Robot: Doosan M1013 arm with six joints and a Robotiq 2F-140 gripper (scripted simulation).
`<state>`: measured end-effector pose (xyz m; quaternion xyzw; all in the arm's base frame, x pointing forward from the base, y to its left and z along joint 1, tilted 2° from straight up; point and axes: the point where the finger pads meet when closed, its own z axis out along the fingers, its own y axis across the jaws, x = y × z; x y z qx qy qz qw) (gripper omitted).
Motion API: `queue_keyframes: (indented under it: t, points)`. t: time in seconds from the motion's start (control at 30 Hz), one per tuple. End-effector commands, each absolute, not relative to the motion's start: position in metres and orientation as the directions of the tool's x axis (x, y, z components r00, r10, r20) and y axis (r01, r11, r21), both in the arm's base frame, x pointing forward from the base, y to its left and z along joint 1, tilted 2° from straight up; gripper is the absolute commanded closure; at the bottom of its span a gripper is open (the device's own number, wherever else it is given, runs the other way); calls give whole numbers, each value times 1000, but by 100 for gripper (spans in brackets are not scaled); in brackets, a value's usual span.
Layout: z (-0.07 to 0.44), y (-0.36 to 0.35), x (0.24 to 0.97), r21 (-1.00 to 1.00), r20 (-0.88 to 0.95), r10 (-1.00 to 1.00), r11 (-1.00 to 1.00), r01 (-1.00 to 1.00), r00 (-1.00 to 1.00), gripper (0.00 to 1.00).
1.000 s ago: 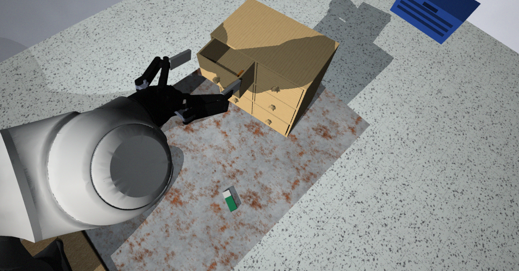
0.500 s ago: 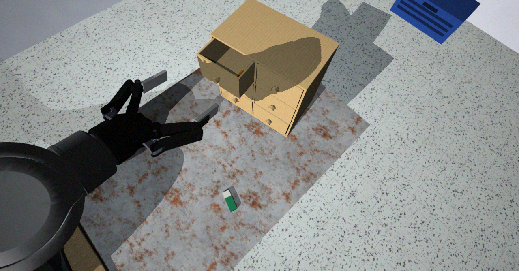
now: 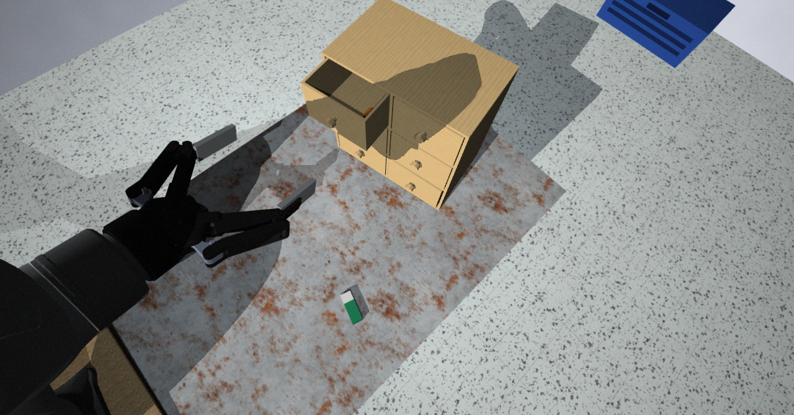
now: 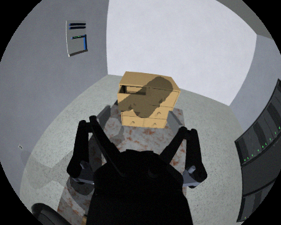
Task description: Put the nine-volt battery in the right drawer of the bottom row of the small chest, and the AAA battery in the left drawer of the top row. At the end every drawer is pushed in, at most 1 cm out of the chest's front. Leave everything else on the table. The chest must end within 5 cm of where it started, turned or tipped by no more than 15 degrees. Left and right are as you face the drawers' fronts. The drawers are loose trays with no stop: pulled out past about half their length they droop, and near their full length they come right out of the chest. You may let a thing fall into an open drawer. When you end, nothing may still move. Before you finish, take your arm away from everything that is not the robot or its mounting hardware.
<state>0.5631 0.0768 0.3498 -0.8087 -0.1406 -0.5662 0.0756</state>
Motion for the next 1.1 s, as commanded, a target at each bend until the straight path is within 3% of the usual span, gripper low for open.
queue_keyframes:
  t: [0.0, 1.07]
  points:
    - [350, 76, 562, 37, 937, 142, -949, 313, 320, 0]
    - [354, 77, 561, 36, 891, 173, -949, 315, 421, 0]
